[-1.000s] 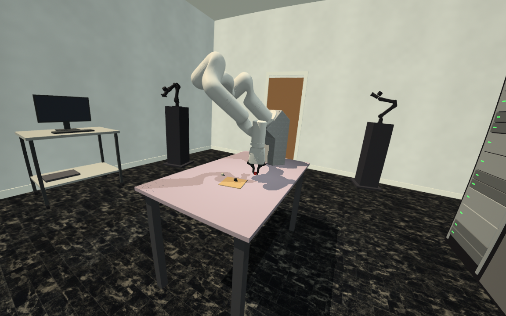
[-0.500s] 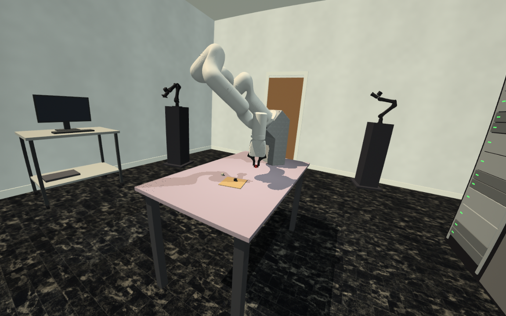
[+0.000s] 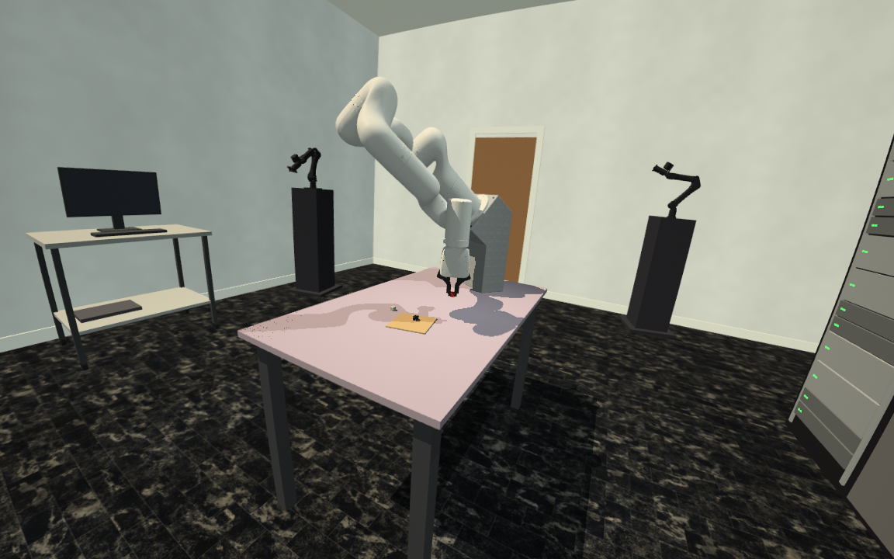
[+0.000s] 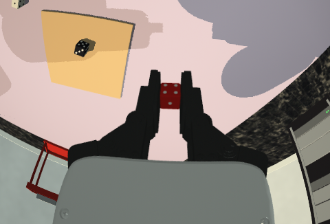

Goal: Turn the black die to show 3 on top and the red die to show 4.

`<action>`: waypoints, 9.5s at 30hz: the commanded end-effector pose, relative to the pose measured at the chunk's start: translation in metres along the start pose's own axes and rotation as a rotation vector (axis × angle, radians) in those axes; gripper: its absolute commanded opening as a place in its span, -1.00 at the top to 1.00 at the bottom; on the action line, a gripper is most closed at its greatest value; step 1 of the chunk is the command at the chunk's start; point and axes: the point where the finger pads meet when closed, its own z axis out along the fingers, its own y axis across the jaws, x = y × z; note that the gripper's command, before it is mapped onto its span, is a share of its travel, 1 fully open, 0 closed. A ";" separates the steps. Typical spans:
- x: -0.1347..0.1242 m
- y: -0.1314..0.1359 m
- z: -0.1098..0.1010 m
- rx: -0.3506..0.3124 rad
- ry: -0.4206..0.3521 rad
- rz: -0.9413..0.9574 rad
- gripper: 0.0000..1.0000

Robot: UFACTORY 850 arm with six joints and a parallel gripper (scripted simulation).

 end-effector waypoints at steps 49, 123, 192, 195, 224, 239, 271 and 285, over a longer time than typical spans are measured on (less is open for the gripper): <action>-0.053 -0.009 0.006 0.002 0.007 -1.477 0.78; -0.101 -0.019 0.008 0.395 0.045 -2.909 0.78; -0.092 -0.016 0.085 1.246 0.129 -2.674 0.78; -0.092 -0.016 0.085 1.246 0.129 -2.674 0.78; -0.092 -0.016 0.085 1.246 0.129 -2.674 0.78; -0.092 -0.016 0.088 1.246 0.130 -2.674 0.78; -0.092 -0.016 0.096 1.246 0.130 -2.674 0.78; -0.092 -0.016 0.096 1.246 0.130 -2.674 0.78</action>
